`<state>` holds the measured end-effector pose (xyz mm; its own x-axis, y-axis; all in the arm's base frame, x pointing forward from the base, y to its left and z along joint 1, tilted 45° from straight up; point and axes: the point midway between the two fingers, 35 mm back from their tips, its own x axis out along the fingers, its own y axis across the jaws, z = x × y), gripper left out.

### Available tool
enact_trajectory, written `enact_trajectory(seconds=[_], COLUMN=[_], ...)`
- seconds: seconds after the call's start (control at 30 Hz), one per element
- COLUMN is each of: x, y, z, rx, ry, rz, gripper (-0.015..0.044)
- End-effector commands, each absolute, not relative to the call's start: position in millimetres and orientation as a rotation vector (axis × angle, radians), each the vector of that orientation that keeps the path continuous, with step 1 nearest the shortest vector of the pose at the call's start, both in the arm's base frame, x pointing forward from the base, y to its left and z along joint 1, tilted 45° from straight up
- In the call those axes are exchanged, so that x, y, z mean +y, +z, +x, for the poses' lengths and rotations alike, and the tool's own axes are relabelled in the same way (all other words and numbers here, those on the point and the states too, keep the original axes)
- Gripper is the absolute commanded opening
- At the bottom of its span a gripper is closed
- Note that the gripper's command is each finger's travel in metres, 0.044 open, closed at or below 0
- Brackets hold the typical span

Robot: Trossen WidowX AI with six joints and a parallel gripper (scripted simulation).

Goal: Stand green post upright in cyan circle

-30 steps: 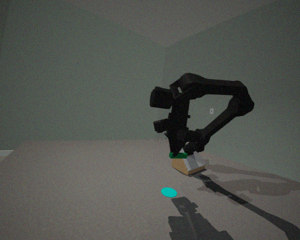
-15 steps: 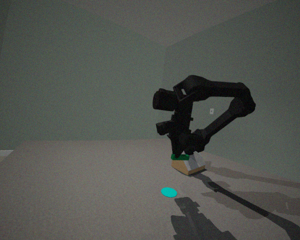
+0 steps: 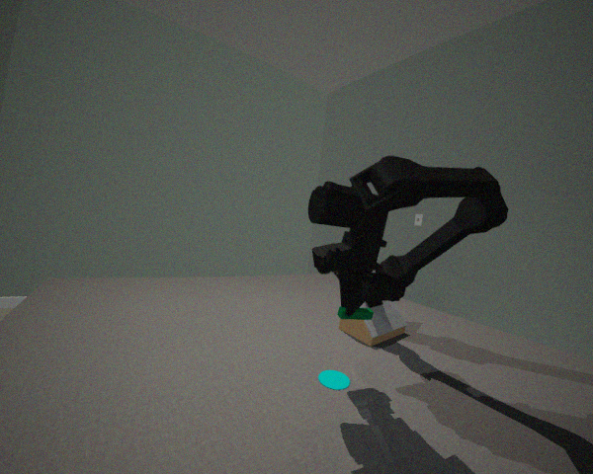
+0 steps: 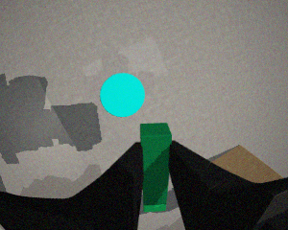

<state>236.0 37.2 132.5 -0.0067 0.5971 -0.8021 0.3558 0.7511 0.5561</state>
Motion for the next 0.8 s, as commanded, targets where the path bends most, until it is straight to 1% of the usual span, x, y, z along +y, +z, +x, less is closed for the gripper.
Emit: enact_trajectory(seconds=[0.0, 0.77], x=[38, 41], y=[129, 117], z=[233, 225], rx=[1.620, 1.600], ry=[0.198, 0.094], rz=[0.757, 0.627], gripper=[0.0023, 0.0023])
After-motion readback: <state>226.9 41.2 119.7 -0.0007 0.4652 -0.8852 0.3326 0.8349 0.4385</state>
